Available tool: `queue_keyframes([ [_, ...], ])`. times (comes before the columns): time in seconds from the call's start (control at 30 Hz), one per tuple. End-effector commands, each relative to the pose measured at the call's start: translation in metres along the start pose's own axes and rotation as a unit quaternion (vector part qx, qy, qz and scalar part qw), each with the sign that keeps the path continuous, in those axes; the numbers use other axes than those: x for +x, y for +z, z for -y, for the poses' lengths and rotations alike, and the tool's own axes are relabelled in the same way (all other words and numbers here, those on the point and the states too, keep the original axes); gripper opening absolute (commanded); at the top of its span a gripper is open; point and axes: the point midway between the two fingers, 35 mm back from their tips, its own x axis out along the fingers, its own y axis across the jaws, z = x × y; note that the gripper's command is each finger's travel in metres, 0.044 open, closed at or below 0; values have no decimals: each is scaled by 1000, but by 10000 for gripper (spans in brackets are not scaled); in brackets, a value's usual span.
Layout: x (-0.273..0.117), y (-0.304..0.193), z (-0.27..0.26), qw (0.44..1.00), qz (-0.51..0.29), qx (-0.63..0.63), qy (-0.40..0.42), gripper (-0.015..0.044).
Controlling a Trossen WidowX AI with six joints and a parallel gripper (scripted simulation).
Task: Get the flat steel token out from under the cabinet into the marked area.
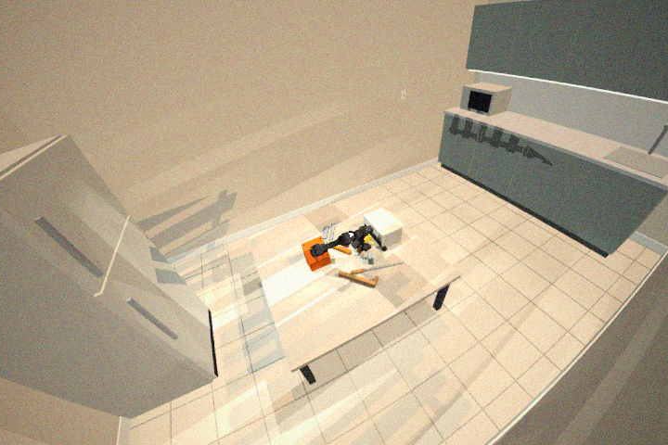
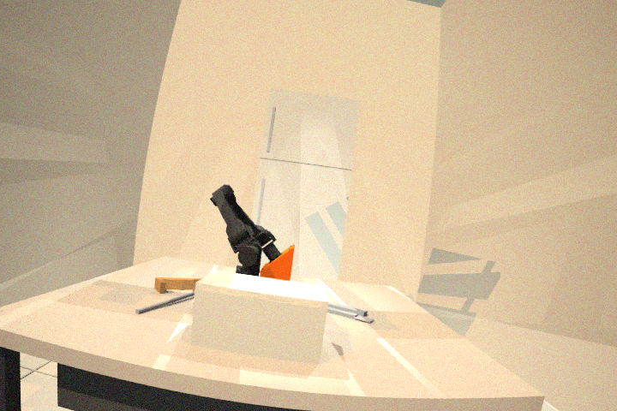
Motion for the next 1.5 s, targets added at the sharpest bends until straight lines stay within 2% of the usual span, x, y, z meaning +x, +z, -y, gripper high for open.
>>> queue_keyframes([
  [0.0, 1, 6, 0, 1000, 1, -3, -1, 0],
  [1.47, 1, 51, -2, 1000, 2, -4, -1, 0],
])
